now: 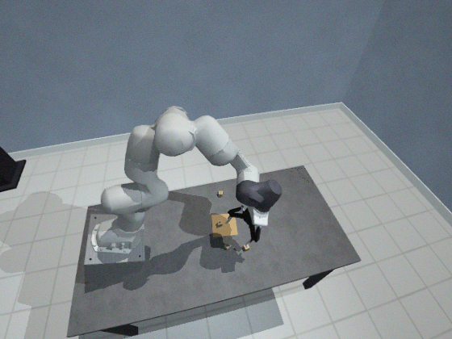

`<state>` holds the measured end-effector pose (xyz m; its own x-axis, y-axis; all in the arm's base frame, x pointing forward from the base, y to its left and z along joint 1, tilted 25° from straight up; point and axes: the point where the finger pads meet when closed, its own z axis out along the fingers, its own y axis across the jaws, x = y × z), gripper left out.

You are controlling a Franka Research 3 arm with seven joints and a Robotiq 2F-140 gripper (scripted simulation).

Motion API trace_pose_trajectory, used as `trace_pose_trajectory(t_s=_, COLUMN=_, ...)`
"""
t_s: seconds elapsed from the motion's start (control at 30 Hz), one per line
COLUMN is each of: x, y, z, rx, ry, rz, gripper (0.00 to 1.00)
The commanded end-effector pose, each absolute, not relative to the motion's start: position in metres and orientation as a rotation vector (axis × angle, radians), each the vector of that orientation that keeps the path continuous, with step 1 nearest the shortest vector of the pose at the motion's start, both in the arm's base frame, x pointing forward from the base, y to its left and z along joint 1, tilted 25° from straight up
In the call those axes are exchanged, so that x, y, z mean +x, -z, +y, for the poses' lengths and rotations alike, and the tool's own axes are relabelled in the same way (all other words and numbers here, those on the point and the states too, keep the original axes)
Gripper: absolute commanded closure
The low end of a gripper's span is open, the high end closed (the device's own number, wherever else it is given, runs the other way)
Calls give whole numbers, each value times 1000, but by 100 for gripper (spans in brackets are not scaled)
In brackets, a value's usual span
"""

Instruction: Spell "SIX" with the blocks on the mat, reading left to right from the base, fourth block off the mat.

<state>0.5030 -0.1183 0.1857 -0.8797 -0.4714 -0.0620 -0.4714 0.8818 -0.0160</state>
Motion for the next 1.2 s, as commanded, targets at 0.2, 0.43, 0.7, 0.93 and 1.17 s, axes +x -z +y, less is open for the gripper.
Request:
trace_pose_trajectory(t_s=0.2, x=496, y=-170, z=-126, rx=-385, ry=0, rz=3032, gripper=0)
trace_pose_trajectory(t_s=0.43, x=487, y=-158, z=-131, rx=-216, ry=-4, rz=3045, gripper=0)
trace_pose_trajectory(t_s=0.7, x=475, y=-144, z=-137, rx=-5, ry=-9, rz=3048, gripper=0)
trace_pose_trajectory(t_s=0.93, x=469, y=-137, z=-139, rx=99, ry=-12, rz=3044, gripper=0)
trace_pose_trajectory(t_s=1.17, x=469, y=-136, z=-139, rx=109, ry=-13, rz=3043, gripper=0)
